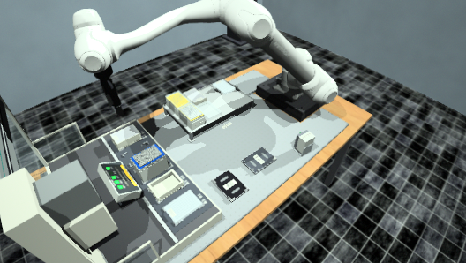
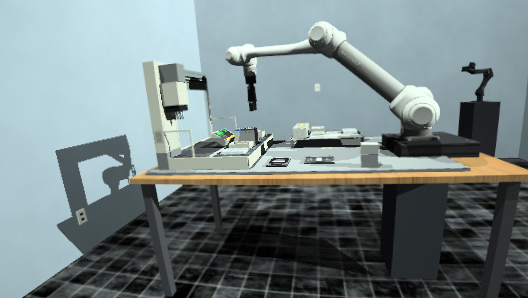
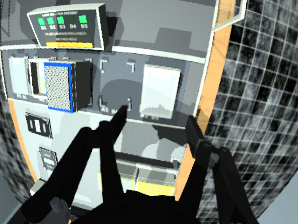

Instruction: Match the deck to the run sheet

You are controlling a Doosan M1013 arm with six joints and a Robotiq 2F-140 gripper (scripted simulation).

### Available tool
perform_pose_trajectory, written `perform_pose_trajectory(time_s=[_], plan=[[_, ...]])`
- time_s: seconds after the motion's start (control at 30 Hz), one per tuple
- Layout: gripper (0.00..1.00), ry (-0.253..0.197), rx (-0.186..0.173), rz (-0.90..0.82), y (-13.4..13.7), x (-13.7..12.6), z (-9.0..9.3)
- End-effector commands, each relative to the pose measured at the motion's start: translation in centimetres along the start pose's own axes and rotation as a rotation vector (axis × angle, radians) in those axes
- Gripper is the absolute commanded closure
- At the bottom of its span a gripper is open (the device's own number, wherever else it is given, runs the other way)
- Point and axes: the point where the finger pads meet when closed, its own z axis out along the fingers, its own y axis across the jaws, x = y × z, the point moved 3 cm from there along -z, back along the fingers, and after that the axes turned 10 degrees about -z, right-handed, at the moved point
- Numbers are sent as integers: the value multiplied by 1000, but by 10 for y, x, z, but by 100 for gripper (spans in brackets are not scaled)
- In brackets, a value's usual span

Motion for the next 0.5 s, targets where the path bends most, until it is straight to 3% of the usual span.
perform_pose_trajectory(time_s=[0.0,0.47], plan=[[34,2,0,0,0,0,2],[34,2,0,0,0,0,22]])
